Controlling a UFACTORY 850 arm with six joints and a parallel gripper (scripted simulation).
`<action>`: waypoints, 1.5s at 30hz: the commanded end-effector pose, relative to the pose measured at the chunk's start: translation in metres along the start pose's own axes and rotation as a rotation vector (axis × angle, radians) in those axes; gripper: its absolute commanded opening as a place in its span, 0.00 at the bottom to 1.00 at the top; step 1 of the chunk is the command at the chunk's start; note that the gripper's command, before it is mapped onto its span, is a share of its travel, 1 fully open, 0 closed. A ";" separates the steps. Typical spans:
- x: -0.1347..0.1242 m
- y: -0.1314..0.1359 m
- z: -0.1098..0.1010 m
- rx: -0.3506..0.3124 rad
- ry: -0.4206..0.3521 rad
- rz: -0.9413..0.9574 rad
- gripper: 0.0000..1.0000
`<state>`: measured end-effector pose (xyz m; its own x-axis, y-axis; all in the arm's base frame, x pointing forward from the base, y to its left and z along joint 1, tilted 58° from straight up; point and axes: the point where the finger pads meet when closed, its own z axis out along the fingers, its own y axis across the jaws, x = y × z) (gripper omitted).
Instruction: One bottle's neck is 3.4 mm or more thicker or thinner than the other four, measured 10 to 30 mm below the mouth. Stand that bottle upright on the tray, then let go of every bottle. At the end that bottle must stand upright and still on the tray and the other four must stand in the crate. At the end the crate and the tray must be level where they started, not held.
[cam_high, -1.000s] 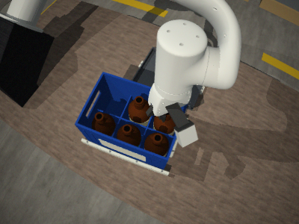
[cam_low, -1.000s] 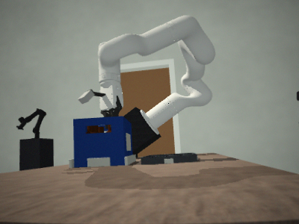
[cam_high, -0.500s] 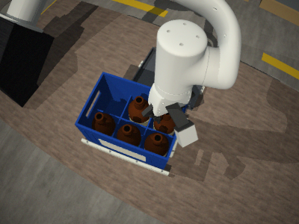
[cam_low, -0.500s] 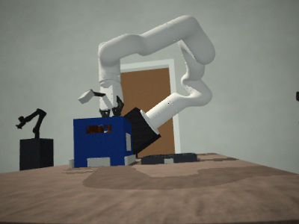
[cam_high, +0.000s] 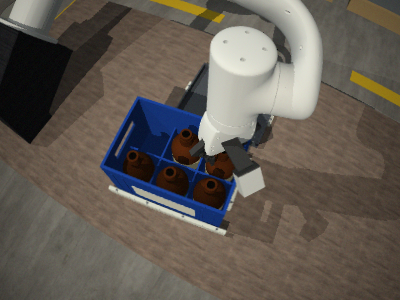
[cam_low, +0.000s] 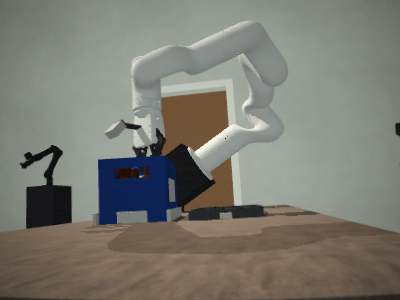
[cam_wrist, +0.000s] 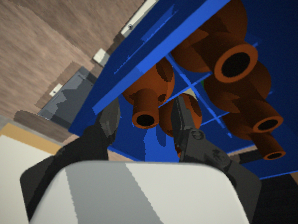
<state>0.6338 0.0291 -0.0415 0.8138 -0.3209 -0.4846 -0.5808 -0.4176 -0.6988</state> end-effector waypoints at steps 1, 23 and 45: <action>0.001 0.000 -0.001 0.001 0.002 -0.001 0.65; 0.001 0.000 -0.013 0.001 0.002 -0.001 0.65; 0.000 0.000 -0.075 0.001 0.002 -0.001 0.65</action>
<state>0.6325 -0.0257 -0.0077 0.8138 -0.3212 -0.4843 -0.5808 -0.4175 -0.6989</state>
